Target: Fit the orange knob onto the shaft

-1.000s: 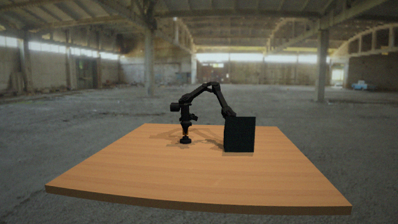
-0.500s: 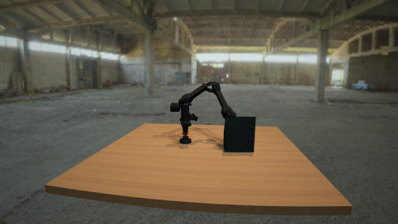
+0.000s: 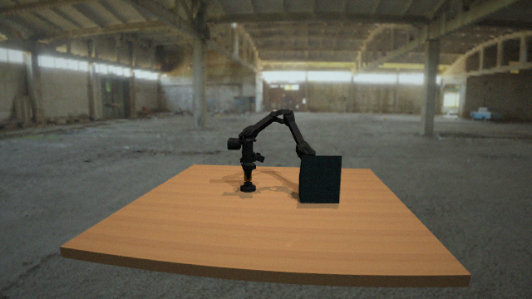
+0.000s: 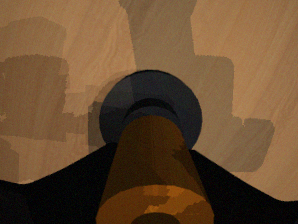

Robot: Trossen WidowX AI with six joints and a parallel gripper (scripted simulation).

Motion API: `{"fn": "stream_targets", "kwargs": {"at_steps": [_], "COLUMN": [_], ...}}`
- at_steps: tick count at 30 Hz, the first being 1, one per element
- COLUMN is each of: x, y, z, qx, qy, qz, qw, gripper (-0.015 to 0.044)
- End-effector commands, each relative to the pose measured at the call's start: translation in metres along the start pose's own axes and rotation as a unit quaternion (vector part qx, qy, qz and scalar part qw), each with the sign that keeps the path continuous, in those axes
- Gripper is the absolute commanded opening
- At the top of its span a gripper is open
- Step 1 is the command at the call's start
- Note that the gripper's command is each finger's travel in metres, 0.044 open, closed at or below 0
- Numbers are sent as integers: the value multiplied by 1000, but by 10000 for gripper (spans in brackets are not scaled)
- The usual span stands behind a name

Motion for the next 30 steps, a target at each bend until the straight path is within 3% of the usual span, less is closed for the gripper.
{"fn": "stream_targets", "kwargs": {"at_steps": [1, 18, 30], "x": [0, 0, 0], "y": [-1, -1, -1], "z": [-4, -10, -10], "qx": [-1, 0, 0], "qy": [-1, 0, 0], "qz": [-4, -30, -30], "qw": [1000, 1000, 1000], "gripper": [0, 0, 315]}}
Point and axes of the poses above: the point midway between the two fingers, 35 mm back from their tips, its own z axis back along the fingers, its own x axis across the jaws, y = z × x, the point moved 1 cm from there along z, back along the fingers, and after that the axes turned 14 degrees about -z, right-handed, at the moved point
